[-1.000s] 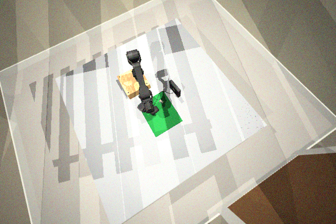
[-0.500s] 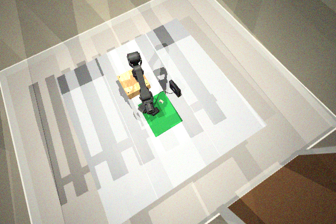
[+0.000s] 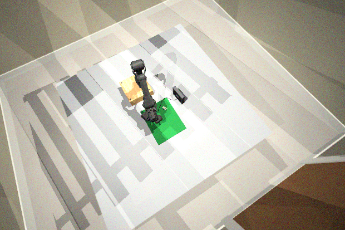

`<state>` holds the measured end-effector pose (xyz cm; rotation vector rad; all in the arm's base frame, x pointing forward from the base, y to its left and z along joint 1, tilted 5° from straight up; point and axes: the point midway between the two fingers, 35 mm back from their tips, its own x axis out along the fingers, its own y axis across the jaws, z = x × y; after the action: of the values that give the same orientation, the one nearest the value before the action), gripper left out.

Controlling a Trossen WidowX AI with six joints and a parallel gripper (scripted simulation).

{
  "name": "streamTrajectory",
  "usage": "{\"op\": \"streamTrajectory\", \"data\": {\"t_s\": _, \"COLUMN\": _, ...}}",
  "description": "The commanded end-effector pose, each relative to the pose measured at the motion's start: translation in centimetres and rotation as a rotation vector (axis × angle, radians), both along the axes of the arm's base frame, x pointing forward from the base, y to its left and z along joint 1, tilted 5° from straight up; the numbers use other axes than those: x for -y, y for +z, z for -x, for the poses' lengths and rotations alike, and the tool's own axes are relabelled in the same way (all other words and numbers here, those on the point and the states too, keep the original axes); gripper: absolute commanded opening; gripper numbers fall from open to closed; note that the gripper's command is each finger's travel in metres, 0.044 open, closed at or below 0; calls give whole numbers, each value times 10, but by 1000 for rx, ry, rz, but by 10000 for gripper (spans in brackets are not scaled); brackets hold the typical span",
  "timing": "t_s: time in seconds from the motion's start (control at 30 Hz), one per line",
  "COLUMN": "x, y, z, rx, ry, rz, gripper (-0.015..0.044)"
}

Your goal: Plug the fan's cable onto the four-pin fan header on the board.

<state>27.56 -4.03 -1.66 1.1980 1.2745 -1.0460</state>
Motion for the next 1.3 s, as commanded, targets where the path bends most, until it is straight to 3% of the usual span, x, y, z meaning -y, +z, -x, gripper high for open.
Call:
{"op": "streamTrajectory", "data": {"t_s": 0.0, "x": 0, "y": -4, "z": 3, "rx": -6, "ry": -6, "rz": 4, "gripper": 440}}
{"op": "streamTrajectory", "data": {"t_s": 0.1, "x": 0, "y": -4, "z": 3, "rx": -6, "ry": -6, "rz": 4, "gripper": 440}}
{"op": "streamTrajectory", "data": {"t_s": 0.63, "x": 0, "y": -2, "z": 0, "rx": 0, "ry": 0, "rz": 0, "gripper": 20}}
{"op": "streamTrajectory", "data": {"t_s": 0.8, "x": 0, "y": 1, "z": 0, "rx": -1, "ry": 0, "rz": 0, "gripper": 0}}
{"op": "streamTrajectory", "data": {"t_s": 0.97, "x": 3, "y": 48, "z": 3, "rx": -5, "ry": -6, "rz": 4, "gripper": 0}}
{"op": "streamTrajectory", "data": {"t_s": 1.27, "x": -4, "y": 48, "z": 2, "rx": -11, "ry": -91, "rz": -1, "gripper": 0}}
